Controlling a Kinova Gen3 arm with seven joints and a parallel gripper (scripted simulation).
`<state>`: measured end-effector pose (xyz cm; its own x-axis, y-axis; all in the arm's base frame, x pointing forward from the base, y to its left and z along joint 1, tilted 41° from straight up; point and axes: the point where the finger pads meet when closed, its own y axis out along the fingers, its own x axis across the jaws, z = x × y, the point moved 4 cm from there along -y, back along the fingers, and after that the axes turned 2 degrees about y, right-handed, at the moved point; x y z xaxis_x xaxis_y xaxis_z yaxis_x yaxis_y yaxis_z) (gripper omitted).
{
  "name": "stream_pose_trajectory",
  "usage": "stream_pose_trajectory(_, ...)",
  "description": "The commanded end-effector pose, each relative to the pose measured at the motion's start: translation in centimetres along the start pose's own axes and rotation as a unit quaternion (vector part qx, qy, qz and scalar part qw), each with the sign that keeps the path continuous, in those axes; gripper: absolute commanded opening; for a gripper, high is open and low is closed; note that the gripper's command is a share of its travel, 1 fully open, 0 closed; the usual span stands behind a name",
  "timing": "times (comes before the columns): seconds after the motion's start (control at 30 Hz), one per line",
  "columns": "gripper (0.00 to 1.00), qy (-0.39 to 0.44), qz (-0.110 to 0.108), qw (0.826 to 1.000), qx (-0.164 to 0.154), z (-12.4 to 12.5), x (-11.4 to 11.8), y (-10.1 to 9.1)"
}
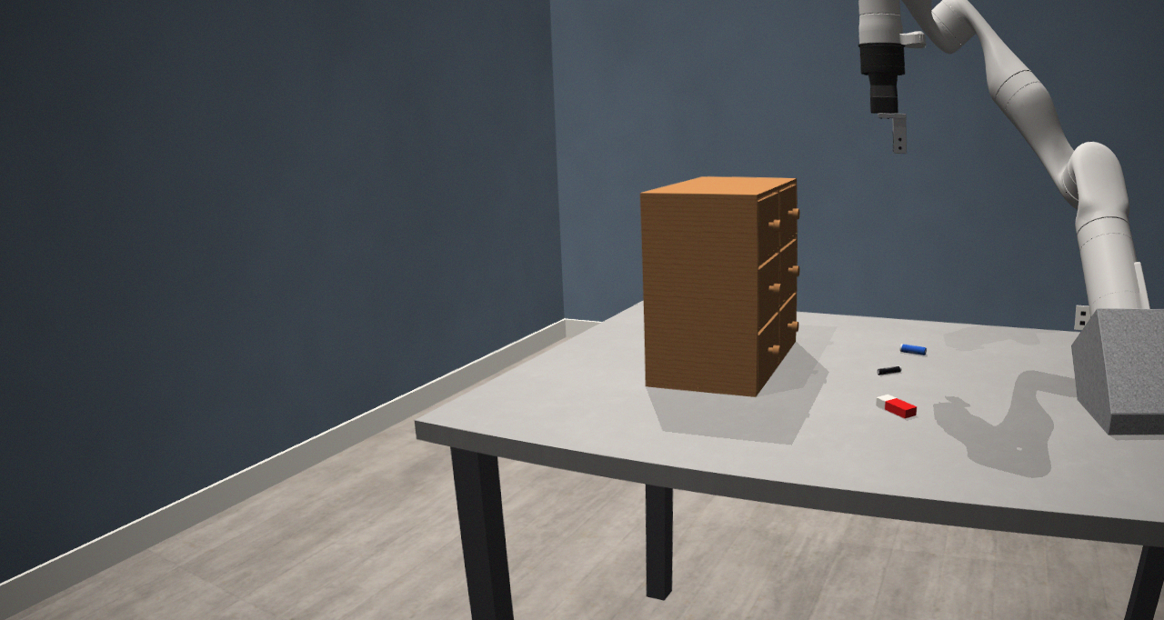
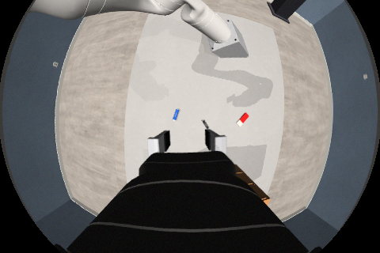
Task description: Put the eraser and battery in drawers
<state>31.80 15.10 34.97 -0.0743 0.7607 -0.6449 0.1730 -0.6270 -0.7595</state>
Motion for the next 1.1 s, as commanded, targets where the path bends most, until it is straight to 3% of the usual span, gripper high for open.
stream_pose_trajectory(0.0, 1.00, 0.016, -0.001, 1.000, -0.002, -0.17, -0.04, -0.12)
stream_pose_trajectory(0.63, 1.00, 0.037, -0.001, 0.999, -0.005, -0.42, -0.09, -0.04)
stream_pose_trajectory(1.07, 1.00, 0.037, -0.001, 0.999, -0.030, -0.62, -0.09, 0.54)
